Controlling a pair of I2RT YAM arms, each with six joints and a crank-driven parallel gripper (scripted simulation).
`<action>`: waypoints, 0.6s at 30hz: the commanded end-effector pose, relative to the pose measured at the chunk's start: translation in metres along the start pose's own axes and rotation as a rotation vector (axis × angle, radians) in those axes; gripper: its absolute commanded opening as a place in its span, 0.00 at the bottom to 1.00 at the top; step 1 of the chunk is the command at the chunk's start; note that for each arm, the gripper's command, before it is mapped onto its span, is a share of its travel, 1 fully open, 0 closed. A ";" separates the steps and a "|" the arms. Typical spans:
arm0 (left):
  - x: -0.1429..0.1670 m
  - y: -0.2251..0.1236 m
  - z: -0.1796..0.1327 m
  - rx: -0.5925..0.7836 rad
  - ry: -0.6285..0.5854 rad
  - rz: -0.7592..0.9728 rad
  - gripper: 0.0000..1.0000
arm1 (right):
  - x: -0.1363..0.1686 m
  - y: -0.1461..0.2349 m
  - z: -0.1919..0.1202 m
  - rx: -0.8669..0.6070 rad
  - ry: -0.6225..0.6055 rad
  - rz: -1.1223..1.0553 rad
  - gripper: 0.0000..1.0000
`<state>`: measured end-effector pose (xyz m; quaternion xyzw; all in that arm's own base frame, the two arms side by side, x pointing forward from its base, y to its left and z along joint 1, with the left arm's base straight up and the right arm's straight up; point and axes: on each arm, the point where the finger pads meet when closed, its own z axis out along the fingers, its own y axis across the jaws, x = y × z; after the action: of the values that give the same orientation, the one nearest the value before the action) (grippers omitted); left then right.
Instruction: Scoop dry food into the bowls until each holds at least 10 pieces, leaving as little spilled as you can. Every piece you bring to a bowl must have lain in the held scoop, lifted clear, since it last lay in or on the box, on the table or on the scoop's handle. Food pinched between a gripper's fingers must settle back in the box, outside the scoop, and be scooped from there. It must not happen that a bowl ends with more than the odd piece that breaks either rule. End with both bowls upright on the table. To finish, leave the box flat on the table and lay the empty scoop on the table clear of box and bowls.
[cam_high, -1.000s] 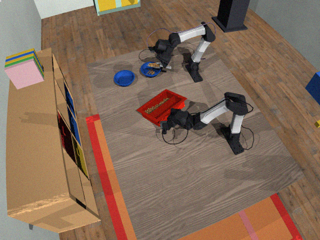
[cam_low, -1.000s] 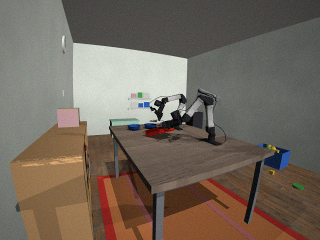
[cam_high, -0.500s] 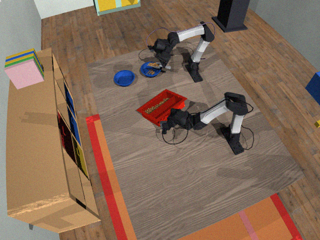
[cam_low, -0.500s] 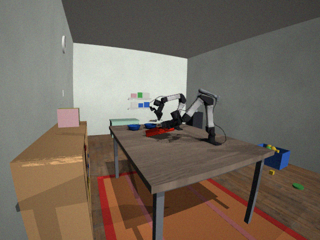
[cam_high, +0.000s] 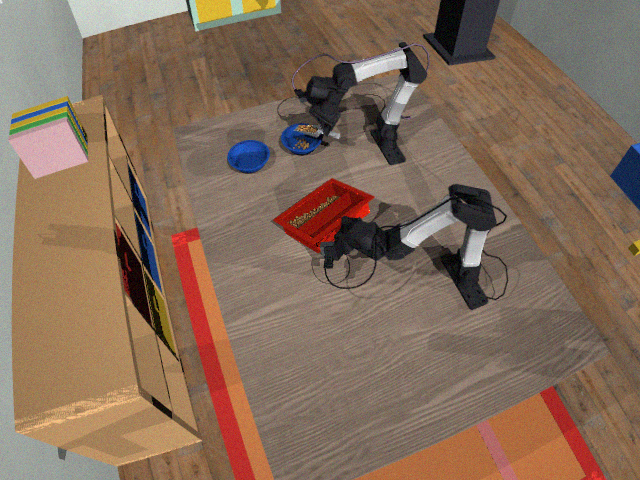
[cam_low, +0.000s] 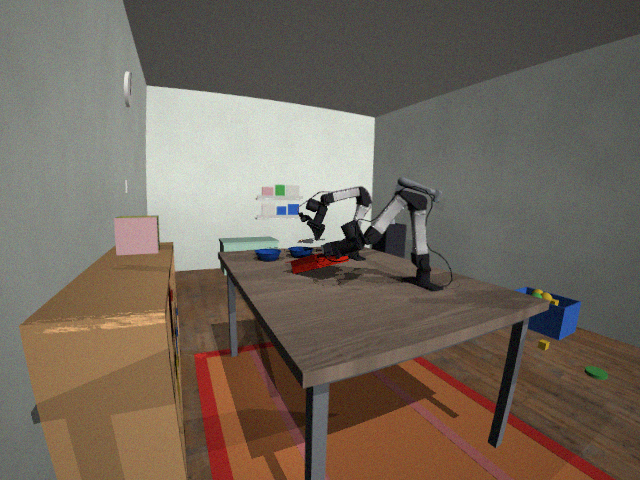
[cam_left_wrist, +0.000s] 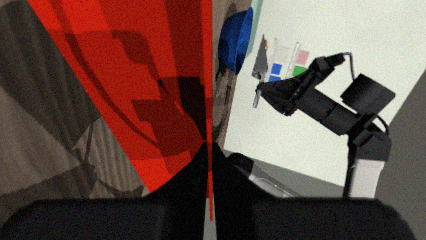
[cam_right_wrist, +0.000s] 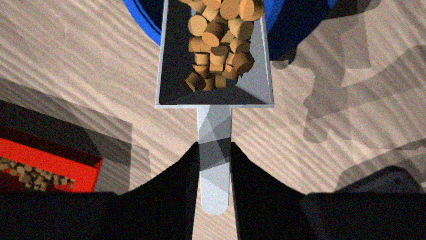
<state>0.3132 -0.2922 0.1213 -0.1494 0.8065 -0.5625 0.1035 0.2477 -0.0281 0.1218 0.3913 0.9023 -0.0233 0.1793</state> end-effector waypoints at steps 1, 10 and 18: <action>-0.007 -0.043 -0.006 0.100 -0.018 0.110 0.00 | -0.012 0.009 -0.008 -0.024 -0.018 0.058 0.00; -0.007 -0.043 -0.006 0.100 -0.018 0.110 0.00 | -0.012 0.010 -0.009 -0.016 0.004 0.098 0.00; -0.007 -0.043 -0.006 0.100 -0.018 0.110 0.00 | -0.017 0.017 -0.011 -0.029 0.008 0.154 0.00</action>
<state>0.3132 -0.2922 0.1213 -0.1494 0.8065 -0.5625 0.1035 0.2551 -0.0244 0.1271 0.4390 0.8827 -0.0074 0.1674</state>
